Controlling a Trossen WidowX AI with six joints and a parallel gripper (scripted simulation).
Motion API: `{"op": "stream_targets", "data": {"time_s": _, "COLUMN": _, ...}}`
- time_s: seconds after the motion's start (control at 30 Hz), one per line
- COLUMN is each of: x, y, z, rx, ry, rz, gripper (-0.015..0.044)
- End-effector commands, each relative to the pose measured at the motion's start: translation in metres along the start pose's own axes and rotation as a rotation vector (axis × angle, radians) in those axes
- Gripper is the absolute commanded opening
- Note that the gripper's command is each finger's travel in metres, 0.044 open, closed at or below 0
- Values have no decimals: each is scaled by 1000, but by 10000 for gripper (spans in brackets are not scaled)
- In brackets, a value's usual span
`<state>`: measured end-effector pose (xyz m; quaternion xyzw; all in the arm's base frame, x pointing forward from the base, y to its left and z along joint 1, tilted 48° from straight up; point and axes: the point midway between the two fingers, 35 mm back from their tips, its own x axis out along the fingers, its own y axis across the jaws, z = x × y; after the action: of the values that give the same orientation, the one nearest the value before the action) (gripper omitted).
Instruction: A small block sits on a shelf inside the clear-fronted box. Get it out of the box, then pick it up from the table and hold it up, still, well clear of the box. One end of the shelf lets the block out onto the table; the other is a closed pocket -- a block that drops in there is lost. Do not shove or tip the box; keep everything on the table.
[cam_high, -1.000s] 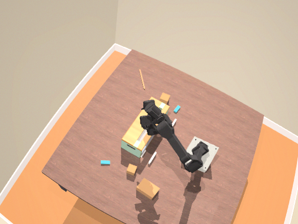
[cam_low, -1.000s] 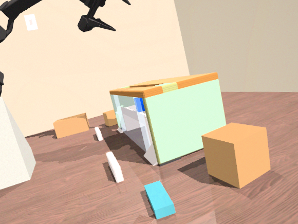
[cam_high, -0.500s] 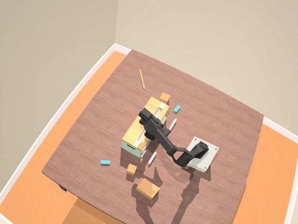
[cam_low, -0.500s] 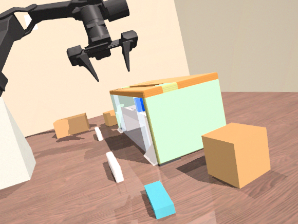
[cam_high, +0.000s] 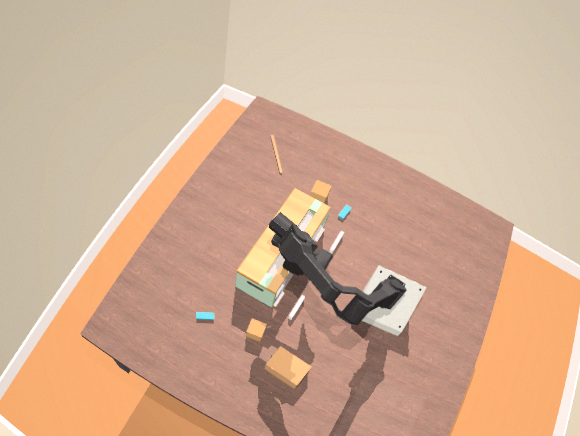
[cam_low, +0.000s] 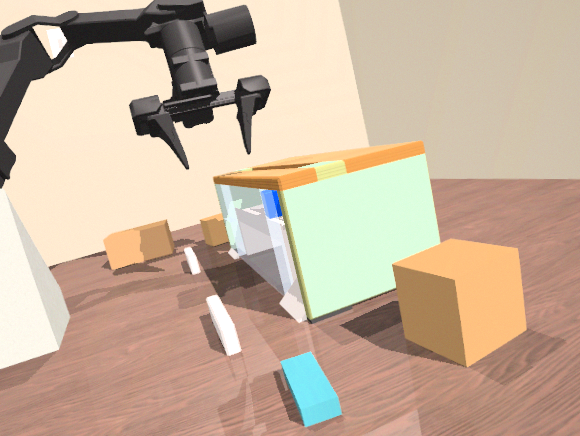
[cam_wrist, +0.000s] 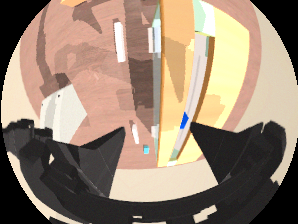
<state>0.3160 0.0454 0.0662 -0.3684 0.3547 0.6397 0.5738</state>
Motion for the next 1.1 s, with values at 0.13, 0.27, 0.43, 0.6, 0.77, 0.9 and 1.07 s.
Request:
{"op": "stream_targets", "data": {"time_s": 0.13, "x": 14, "y": 0, "z": 1, "rx": 4, "ry": 3, "rz": 6, "gripper": 400}}
{"op": "stream_targets", "data": {"time_s": 0.27, "x": 20, "y": -1, "z": 2, "rx": 4, "ry": 3, "rz": 6, "gripper": 400}}
{"op": "stream_targets", "data": {"time_s": 0.43, "x": 28, "y": -2, "z": 4, "rx": 4, "ry": 3, "rz": 6, "gripper": 400}}
{"op": "stream_targets", "data": {"time_s": 0.6, "x": 36, "y": -3, "z": 6, "rx": 4, "ry": 3, "rz": 6, "gripper": 400}}
{"op": "stream_targets", "data": {"time_s": 0.77, "x": 44, "y": -3, "z": 8, "rx": 4, "ry": 2, "rz": 6, "gripper": 400}}
{"op": "stream_targets", "data": {"time_s": 0.9, "x": 51, "y": -3, "z": 9, "rx": 4, "ry": 2, "rz": 6, "gripper": 400}}
{"op": "stream_targets", "data": {"time_s": 1.07, "x": 59, "y": -3, "z": 11, "rx": 4, "ry": 1, "rz": 6, "gripper": 400}}
